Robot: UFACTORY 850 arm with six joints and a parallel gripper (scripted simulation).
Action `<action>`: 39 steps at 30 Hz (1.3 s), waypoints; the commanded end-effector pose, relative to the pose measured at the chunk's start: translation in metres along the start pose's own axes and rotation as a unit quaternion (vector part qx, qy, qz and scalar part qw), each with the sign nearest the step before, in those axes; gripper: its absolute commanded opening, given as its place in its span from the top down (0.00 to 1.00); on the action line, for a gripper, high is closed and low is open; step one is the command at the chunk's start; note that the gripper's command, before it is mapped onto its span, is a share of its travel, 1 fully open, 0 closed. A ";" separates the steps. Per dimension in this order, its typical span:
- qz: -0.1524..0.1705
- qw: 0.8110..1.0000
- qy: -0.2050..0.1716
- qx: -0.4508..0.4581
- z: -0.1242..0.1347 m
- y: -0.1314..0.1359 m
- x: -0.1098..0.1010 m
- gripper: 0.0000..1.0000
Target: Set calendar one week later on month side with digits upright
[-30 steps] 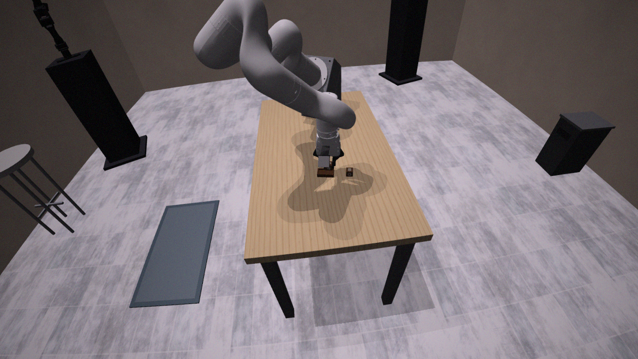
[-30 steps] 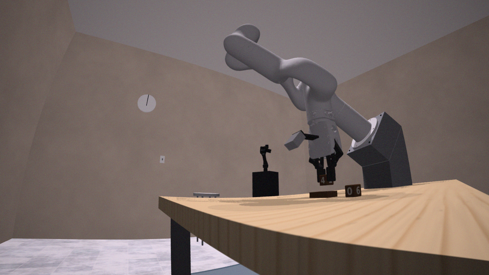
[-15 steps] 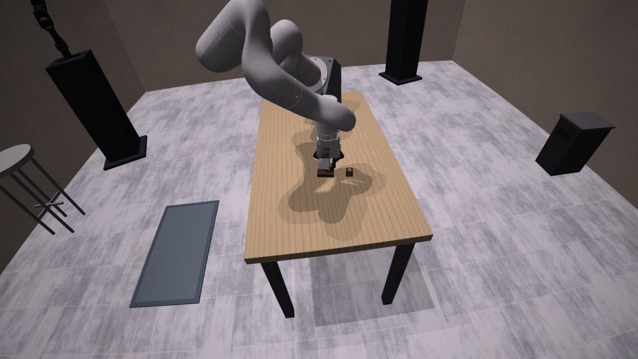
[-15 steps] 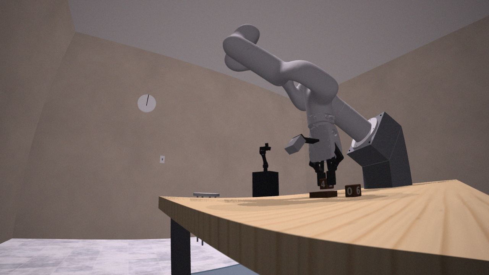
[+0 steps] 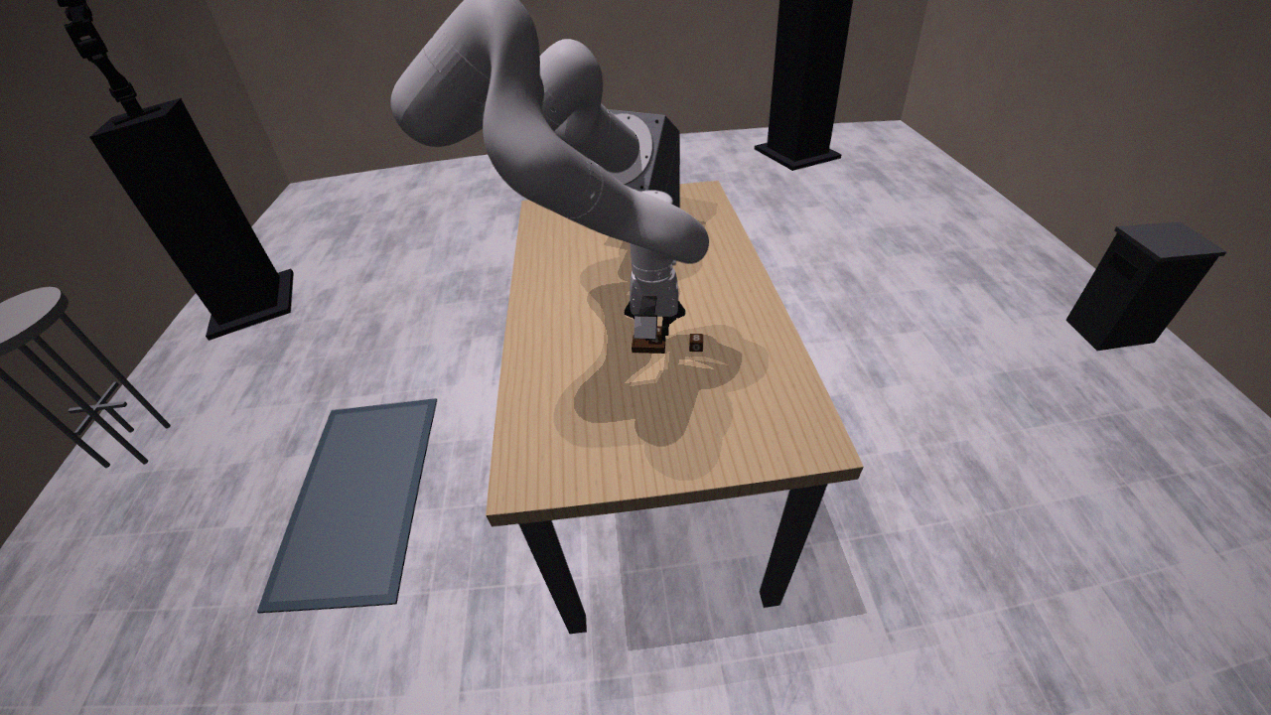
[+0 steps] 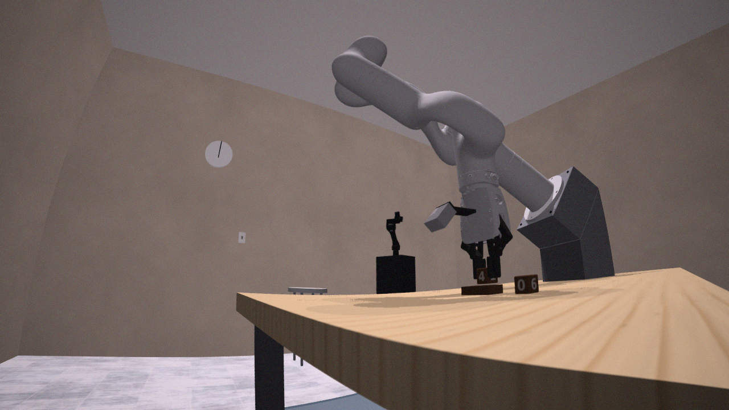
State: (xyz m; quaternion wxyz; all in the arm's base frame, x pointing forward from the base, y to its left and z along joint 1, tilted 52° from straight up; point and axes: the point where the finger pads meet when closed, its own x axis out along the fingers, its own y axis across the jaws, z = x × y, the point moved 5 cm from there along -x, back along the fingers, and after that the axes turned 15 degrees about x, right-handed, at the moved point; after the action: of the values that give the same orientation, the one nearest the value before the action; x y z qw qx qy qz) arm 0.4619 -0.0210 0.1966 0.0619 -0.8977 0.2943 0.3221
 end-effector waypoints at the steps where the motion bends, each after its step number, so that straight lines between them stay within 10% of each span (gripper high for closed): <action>1: 0.000 1.000 0.000 0.000 0.000 0.000 0.000 0.73; 39: 0.000 1.000 0.000 0.000 0.000 0.000 0.007 0.73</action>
State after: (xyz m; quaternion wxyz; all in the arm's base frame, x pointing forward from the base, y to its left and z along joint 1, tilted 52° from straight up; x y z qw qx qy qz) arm 0.4653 -0.0236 0.1933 0.0619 -0.8976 0.2943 0.3221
